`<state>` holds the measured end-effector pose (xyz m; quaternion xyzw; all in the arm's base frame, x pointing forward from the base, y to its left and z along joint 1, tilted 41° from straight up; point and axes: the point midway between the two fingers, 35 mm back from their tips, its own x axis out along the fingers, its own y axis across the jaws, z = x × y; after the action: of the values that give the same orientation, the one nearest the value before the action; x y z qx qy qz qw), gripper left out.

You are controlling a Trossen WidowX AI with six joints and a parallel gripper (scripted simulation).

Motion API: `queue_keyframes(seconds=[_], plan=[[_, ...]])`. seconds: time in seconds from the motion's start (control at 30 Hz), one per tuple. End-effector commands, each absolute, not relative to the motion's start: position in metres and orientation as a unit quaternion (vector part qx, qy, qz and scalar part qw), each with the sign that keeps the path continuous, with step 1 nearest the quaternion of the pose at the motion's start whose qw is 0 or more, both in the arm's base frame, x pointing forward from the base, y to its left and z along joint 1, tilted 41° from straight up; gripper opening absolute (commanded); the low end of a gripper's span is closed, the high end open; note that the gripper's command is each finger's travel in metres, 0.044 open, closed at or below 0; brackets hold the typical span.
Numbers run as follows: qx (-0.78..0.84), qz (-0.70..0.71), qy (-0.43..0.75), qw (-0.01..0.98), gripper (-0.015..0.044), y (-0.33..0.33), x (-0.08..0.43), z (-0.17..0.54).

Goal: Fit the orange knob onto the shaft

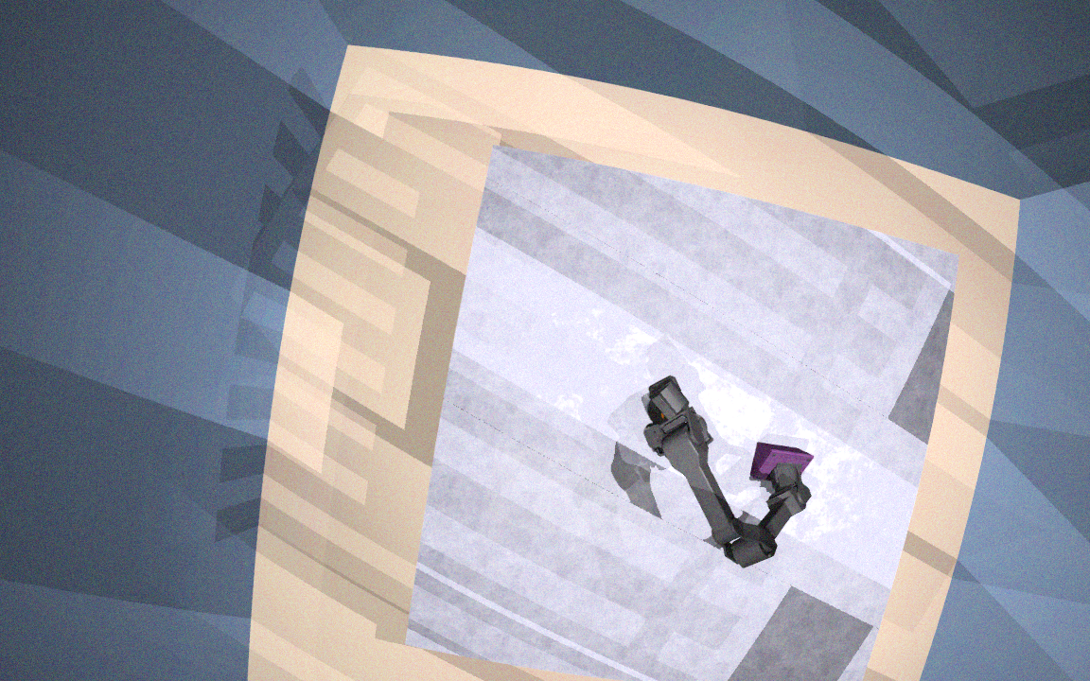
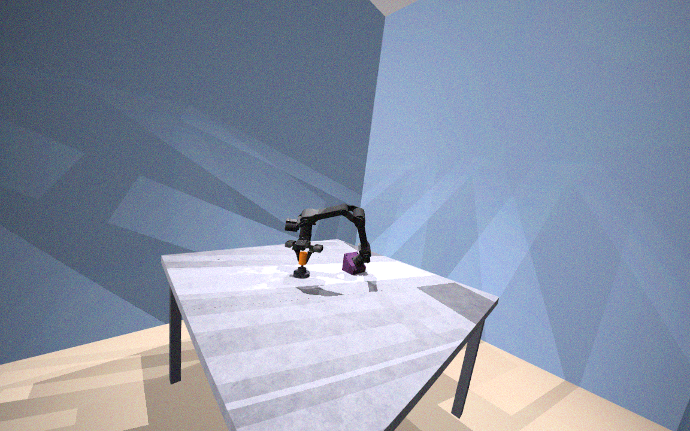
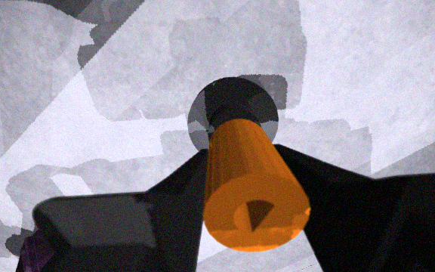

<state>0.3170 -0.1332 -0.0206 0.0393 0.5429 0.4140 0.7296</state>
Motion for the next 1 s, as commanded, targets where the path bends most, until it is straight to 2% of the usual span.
queue_keyframes(seconds=[0.0, 0.97], plan=[[0.002, 0.441, 0.521, 0.731, 0.0, -0.1345, 0.3159, -0.0221], [0.003, 0.441, 0.521, 0.731, 0.0, -0.1301, 0.3175, -0.0233]])
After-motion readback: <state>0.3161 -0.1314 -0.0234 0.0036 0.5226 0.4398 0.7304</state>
